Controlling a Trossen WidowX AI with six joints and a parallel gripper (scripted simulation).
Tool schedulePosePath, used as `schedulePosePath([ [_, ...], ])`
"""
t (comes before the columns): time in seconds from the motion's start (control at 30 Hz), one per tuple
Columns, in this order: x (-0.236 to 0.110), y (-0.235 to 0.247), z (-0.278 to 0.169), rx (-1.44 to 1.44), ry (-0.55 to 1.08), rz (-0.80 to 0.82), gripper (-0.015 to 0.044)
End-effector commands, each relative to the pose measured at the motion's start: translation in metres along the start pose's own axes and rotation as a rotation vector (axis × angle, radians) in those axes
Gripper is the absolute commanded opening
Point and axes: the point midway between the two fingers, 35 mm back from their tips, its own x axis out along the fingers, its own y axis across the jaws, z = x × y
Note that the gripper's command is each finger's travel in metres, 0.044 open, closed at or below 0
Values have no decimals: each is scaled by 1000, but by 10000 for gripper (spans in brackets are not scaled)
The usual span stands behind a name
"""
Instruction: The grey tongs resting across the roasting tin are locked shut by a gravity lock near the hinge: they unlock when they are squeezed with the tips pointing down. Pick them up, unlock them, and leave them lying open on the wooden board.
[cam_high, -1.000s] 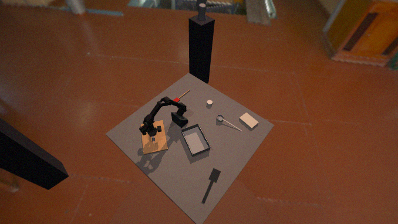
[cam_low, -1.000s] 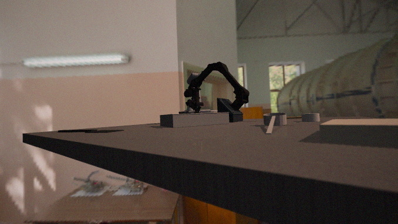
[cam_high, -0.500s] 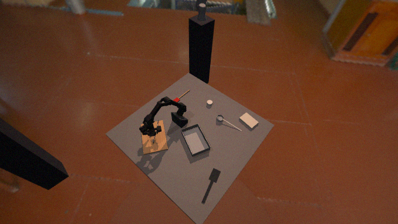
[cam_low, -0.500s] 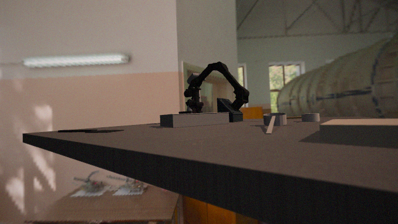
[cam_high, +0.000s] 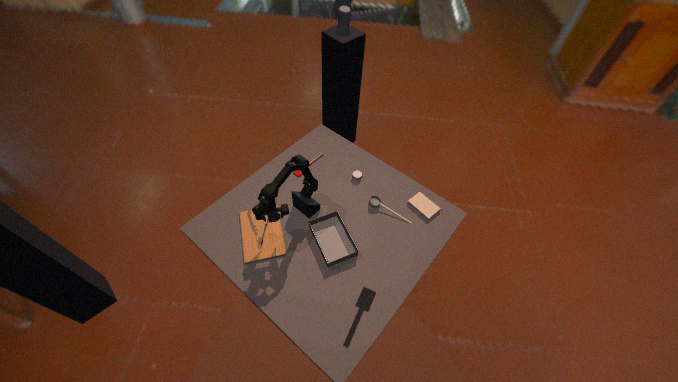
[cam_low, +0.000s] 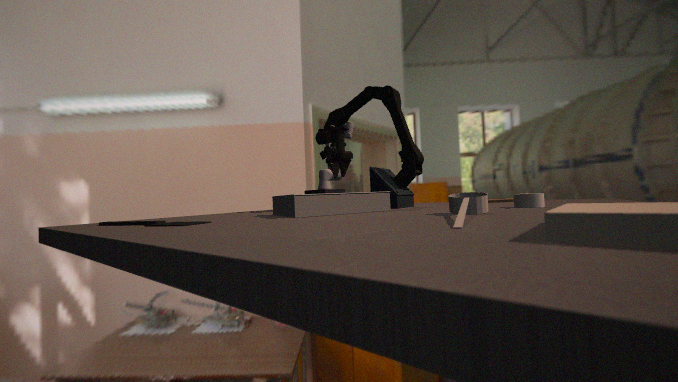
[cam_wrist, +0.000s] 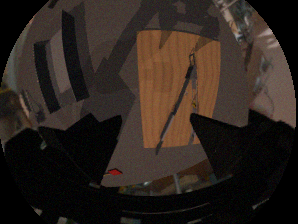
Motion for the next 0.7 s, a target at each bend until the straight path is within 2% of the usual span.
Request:
schedulePosePath([
  [0.0, -24, 53, -4, -2, 8, 14, 440],
  [0.3, -30, 61, -5, -3, 9, 15, 440],
  [0.53, -76, 58, -6, -9, 8, 4, 440],
  [0.67, -78, 58, -6, -9, 8, 3, 440],
])
